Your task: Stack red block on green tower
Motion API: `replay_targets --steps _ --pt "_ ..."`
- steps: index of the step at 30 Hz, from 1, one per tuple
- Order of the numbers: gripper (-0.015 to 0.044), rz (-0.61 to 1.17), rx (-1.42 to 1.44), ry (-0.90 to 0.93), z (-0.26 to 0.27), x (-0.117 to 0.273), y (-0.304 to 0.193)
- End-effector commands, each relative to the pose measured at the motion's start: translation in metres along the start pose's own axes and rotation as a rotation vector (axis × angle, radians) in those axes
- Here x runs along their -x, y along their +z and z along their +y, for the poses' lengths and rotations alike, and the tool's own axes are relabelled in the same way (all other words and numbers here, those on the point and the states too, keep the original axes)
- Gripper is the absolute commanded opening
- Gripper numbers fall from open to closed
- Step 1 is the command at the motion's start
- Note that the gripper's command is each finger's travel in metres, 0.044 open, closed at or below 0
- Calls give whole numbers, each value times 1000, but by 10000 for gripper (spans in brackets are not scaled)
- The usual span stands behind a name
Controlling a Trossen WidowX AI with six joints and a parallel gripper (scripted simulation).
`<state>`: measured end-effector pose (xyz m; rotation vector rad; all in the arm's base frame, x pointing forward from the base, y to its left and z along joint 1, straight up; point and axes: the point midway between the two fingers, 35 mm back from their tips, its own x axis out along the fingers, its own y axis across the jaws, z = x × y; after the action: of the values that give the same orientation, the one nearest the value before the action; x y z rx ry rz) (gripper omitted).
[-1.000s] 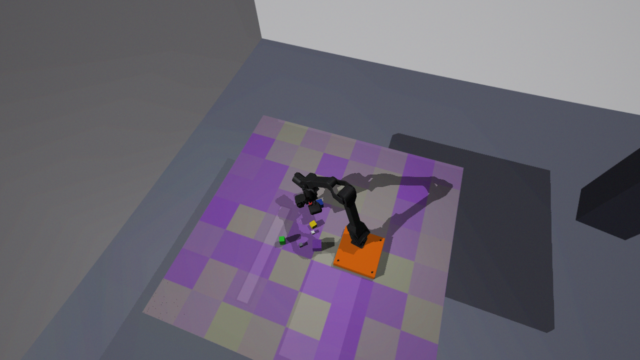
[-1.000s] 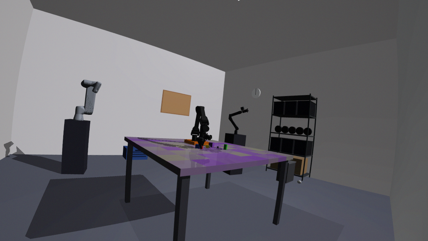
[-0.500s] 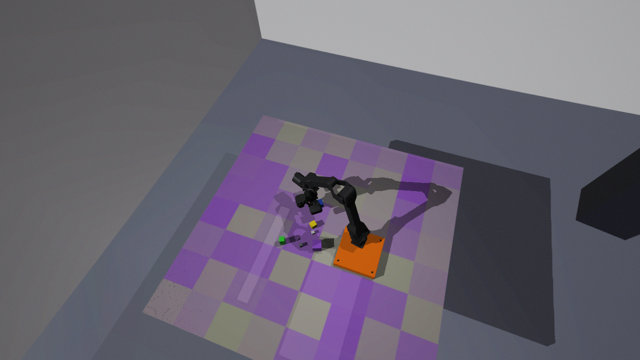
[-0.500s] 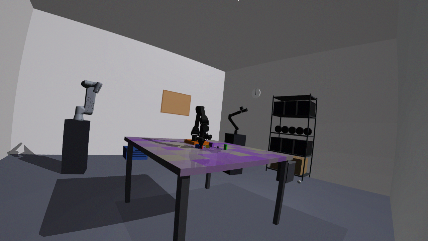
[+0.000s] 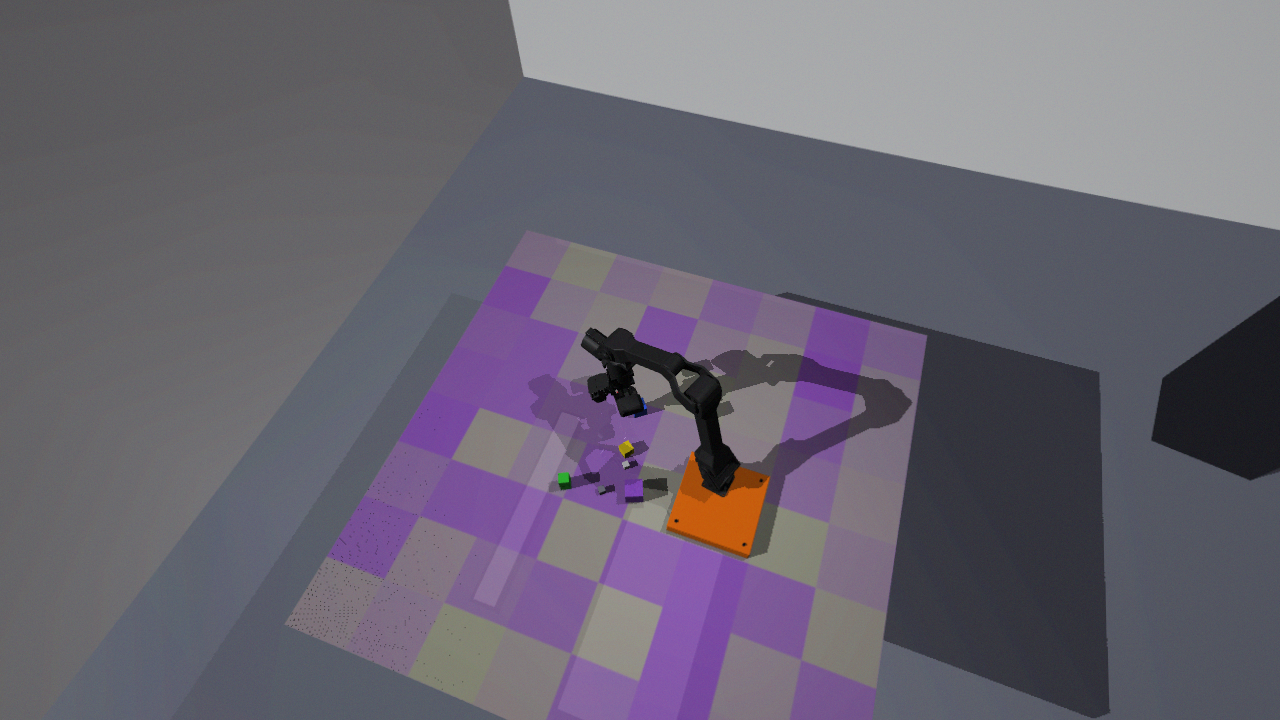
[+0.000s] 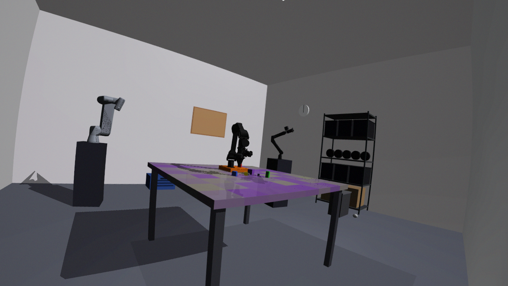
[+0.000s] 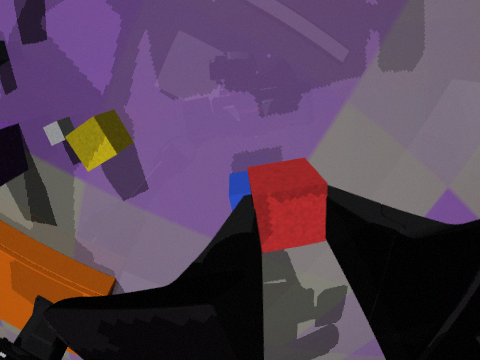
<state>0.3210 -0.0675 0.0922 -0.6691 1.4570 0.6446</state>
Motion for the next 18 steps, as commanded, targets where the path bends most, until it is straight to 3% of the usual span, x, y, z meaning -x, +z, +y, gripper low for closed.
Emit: replay_targets --steps 1,6,18 --pt "0 -10 1 -13 -1 23 1" --pt "0 -10 1 -13 0 43 0" --pt "0 -12 1 -13 6 44 20"
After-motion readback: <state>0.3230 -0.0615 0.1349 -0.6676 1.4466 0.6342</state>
